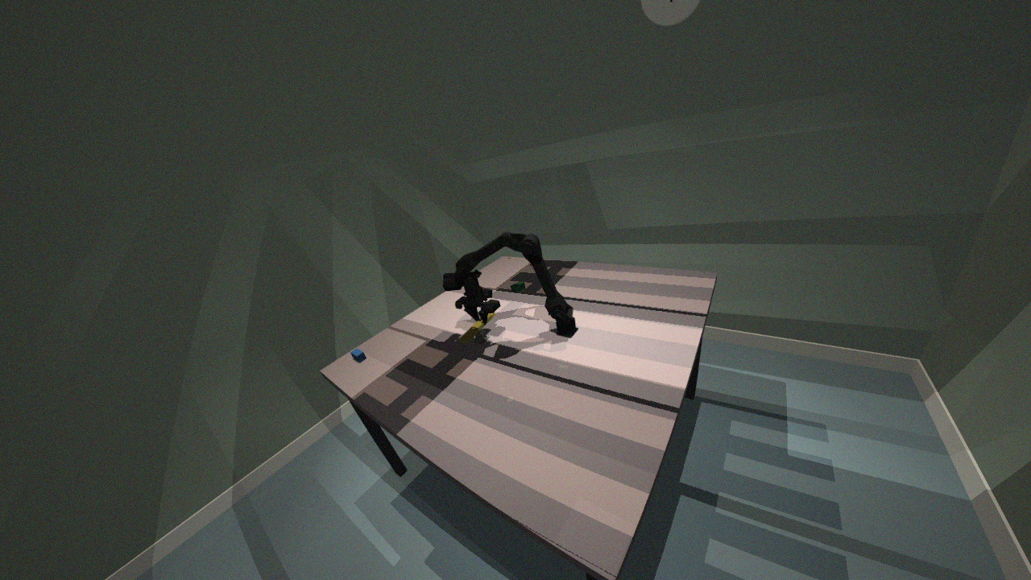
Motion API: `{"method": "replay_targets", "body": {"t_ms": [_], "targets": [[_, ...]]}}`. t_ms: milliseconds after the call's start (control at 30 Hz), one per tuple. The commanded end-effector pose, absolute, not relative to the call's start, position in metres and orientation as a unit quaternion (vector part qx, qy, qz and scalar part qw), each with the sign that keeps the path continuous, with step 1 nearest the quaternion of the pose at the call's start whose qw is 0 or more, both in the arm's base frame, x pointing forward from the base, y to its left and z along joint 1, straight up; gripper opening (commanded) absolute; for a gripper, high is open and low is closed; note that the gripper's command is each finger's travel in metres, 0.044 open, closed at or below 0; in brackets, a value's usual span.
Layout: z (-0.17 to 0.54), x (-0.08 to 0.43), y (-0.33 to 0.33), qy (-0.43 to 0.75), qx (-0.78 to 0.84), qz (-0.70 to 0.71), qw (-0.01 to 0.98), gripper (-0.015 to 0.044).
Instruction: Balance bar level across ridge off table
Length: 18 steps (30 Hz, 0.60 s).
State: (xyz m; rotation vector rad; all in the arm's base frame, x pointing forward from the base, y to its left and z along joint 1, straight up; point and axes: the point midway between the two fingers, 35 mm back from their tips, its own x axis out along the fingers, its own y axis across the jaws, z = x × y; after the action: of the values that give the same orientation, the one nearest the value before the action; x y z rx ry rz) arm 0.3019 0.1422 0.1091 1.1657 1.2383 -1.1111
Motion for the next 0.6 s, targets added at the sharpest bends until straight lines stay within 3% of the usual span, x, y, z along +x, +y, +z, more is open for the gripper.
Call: {"method": "replay_targets", "body": {"t_ms": [0,567], "targets": [[0.1086,0.3021,0.1423,0.517,0.489,-0.465,0.527,0.0],[0.1072,0.3019,0.1421,0.517,0.489,-0.465,0.527,0.0]]}}
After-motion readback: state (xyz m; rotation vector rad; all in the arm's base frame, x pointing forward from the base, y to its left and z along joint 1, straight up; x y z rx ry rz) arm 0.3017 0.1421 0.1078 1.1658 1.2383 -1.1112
